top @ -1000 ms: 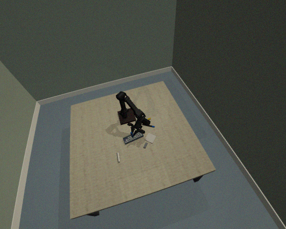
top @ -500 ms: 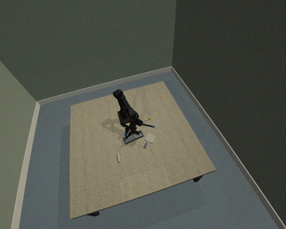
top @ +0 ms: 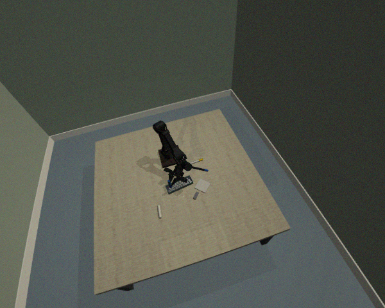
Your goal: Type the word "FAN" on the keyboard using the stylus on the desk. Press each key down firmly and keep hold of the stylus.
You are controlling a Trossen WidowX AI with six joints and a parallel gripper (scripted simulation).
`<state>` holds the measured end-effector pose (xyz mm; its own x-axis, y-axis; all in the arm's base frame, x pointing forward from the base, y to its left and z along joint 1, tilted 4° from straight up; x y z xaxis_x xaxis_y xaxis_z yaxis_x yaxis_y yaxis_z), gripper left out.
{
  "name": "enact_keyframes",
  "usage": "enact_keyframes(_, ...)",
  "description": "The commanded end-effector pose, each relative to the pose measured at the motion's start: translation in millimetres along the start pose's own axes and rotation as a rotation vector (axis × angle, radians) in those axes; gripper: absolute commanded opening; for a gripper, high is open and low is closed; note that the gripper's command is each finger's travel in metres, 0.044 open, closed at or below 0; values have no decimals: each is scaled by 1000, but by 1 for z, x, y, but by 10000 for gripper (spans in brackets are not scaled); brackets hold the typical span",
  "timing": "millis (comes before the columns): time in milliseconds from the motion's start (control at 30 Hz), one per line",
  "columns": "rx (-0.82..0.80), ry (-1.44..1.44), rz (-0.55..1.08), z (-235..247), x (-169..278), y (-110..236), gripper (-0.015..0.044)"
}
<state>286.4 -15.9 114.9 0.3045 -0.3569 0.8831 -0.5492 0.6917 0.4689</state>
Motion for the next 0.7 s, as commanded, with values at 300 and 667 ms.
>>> enact_keyframes(300, 1, 11, -5, -1, -8, -4, 81)
enact_keyframes(667, 1, 11, -5, -1, -8, -5, 81)
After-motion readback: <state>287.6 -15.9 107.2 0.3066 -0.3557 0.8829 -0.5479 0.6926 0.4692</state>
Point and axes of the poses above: the point midway between the two fingers, 35 mm back from their tips, its own y axis back along the fingers, its own z axis across the jaws, x = y × z, the point moved 2 cm from there along y, back along the fingers, and after that the axes turned 7 degrees about y, right-handed, at the moved point
